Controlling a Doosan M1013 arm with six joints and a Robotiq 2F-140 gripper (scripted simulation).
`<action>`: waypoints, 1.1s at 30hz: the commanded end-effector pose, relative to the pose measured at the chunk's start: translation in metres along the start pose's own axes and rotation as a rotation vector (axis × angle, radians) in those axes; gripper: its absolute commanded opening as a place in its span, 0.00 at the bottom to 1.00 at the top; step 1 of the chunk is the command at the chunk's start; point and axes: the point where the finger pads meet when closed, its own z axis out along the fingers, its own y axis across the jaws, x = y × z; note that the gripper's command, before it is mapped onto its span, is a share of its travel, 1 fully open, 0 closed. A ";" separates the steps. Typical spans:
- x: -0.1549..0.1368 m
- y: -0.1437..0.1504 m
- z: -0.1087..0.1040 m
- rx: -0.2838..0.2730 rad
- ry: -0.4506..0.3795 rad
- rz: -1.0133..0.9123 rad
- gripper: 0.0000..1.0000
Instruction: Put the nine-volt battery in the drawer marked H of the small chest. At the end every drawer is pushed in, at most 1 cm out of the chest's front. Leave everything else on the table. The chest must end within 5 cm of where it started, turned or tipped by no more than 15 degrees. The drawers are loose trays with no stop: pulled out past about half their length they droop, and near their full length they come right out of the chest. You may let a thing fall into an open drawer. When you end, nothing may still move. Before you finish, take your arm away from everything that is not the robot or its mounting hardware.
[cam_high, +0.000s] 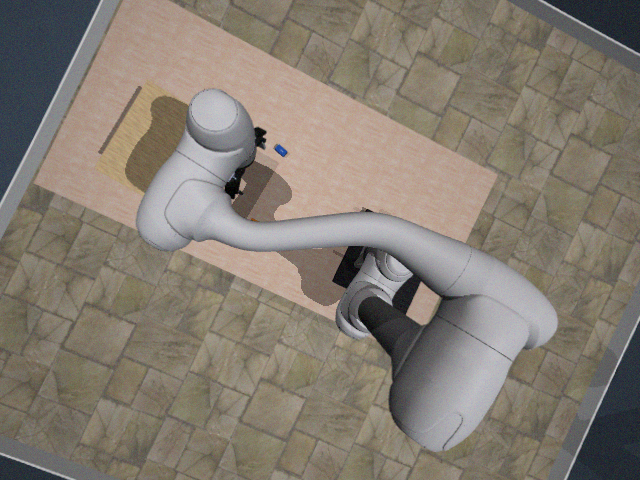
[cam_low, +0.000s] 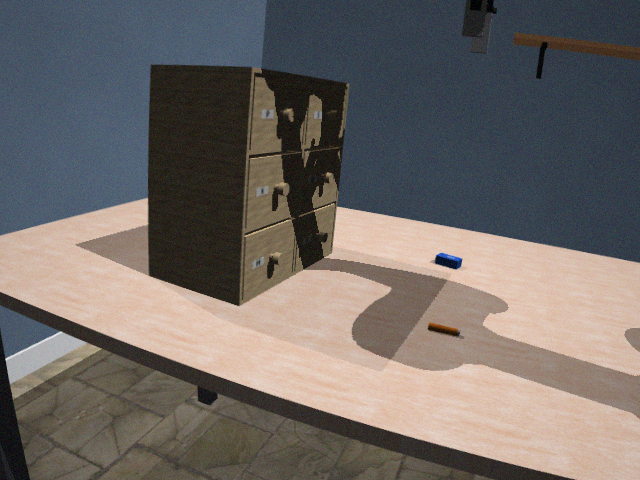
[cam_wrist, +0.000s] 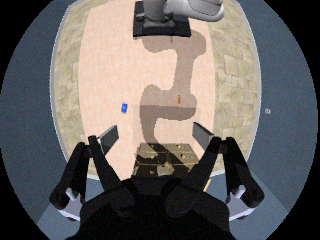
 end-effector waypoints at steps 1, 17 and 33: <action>0.010 -0.001 0.001 0.010 0.007 -0.001 1.00; 0.013 -0.002 0.001 0.014 0.010 -0.001 1.00; 0.013 -0.002 0.001 0.014 0.010 -0.001 1.00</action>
